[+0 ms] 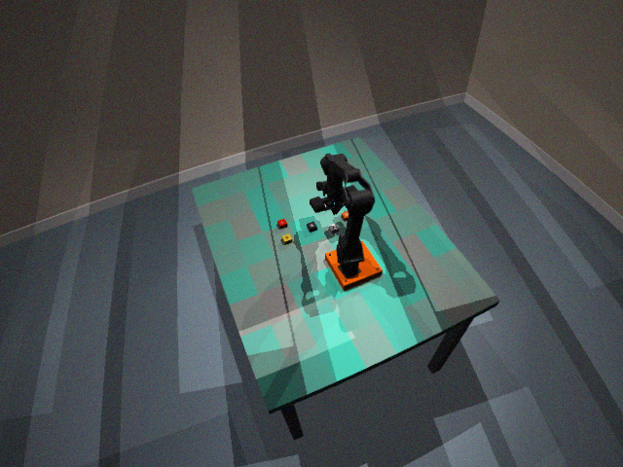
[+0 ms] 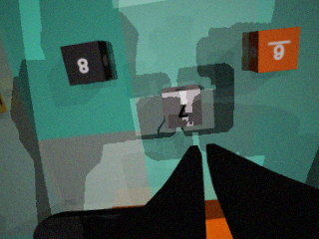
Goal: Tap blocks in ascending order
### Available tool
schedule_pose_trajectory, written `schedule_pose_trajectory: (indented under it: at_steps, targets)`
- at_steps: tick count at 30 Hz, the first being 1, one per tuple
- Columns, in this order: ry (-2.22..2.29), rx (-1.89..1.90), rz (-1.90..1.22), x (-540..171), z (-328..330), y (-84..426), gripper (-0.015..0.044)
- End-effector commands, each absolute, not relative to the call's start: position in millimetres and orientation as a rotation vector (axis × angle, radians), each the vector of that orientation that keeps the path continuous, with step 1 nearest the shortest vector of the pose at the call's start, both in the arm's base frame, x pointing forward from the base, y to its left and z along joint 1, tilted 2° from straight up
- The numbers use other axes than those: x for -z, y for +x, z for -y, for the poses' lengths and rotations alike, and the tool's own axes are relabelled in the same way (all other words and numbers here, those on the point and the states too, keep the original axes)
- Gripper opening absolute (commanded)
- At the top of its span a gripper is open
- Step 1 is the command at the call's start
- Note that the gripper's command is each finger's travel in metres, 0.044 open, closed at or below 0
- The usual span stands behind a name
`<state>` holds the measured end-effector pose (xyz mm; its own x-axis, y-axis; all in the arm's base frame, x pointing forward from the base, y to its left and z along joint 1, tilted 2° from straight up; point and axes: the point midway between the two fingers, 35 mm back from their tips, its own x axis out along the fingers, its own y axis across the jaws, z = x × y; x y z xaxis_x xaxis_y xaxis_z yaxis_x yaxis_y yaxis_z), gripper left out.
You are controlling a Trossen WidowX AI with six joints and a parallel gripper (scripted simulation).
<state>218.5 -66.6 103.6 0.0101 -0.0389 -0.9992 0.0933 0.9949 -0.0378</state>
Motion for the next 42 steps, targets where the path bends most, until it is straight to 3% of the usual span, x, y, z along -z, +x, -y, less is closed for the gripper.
schedule_pose_trajectory:
  at_steps: [1, 5, 14, 18, 24, 42]
  targets:
    - [0.041, 0.111, -1.539, -135, 65, 216, 0.002]
    - [0.041, 0.111, -1.538, -136, 60, 222, 0.002]
    - [0.047, 0.105, -1.535, -134, -18, 277, 0.002]
    - [0.047, 0.105, -1.535, -125, -18, 279, 0.002]
    - [0.047, 0.105, -1.535, -55, -15, 280, 0.002]
    - [0.047, 0.105, -1.535, -31, -14, 281, 0.002]
